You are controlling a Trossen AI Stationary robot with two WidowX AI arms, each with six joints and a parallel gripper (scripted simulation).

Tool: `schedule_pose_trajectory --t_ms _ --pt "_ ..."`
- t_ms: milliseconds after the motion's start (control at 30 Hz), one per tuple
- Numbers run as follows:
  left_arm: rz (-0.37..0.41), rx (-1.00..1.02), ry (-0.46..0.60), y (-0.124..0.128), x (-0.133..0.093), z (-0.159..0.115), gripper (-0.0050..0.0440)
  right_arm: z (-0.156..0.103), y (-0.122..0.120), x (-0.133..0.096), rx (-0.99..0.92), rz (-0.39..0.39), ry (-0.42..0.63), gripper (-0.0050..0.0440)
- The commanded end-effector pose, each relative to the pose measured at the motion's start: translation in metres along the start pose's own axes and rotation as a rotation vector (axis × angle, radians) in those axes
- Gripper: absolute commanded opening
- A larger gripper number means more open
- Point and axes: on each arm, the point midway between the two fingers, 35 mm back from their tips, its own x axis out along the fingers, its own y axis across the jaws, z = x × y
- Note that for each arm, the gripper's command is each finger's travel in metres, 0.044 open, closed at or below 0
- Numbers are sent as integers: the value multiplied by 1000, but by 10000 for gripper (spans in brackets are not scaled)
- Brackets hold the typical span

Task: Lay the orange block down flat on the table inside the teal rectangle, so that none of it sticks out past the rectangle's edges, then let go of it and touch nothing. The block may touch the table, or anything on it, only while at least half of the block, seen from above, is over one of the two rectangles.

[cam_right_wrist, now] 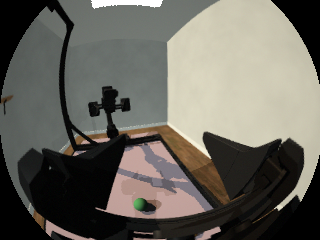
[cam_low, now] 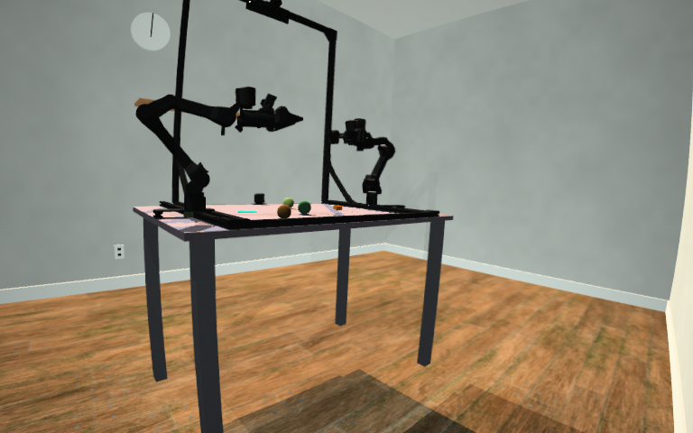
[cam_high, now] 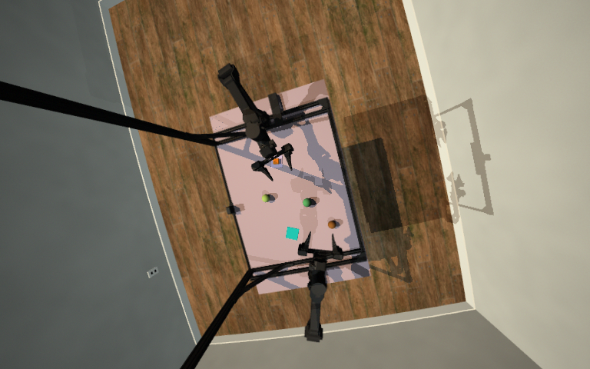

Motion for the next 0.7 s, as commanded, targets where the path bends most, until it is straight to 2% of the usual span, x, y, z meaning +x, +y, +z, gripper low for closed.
schedule_pose_trajectory --t_ms 0,667 --pt "0 0 0 0 0 0 440 0 0 0 0 0 0 440" --pt "-3 23 20 -1 2 -4 440 0 0 0 0 0 0 440"
